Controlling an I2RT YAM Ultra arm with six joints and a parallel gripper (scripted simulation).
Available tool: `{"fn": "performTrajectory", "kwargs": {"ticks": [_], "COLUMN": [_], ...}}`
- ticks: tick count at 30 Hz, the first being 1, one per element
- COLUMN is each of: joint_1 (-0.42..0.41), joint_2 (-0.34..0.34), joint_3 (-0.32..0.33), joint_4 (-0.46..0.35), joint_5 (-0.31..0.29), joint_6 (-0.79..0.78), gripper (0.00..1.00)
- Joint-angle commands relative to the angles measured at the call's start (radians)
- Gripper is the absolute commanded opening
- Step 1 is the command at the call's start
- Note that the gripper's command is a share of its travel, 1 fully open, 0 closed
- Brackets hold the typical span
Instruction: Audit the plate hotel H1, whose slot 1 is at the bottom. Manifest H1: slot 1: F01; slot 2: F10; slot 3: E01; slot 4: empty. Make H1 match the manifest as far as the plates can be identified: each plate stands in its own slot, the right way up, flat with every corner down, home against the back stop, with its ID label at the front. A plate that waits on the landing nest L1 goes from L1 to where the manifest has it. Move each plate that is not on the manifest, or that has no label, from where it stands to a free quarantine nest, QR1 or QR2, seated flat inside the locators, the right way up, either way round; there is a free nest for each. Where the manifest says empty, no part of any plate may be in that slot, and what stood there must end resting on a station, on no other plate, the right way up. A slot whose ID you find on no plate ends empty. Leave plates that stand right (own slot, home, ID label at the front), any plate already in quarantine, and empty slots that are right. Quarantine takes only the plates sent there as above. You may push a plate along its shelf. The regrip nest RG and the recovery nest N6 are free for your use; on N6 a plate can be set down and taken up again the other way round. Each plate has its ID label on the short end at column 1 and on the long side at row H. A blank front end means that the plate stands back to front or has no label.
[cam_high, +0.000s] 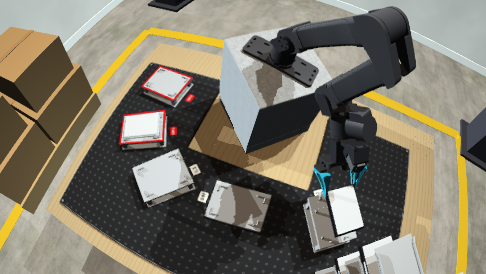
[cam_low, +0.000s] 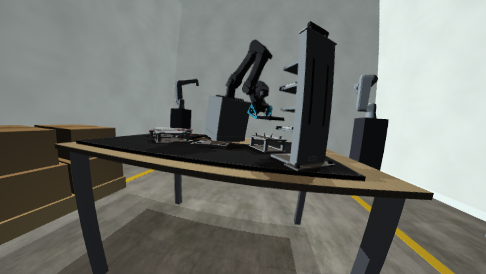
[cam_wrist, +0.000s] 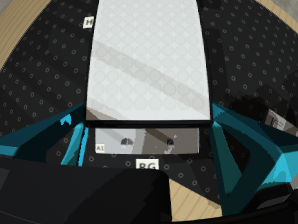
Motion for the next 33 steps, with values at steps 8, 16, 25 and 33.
{"fn": "performTrajectory", "kwargs": {"ticks": [8, 16, 25, 33], "joint_1": [0.000, -0.001, -0.001, -0.001], "joint_2": [0.023, 0.043, 0.072, 0.091], "joint_3": [0.008, 0.013, 0.021, 0.026], "joint_4": [0.042, 0.057, 0.078, 0.091], "joint_5": [0.004, 0.004, 0.004, 0.004], "joint_6": [0.001, 0.000, 0.000, 0.000], "gripper": [0.86, 0.86, 0.86, 0.86]}}
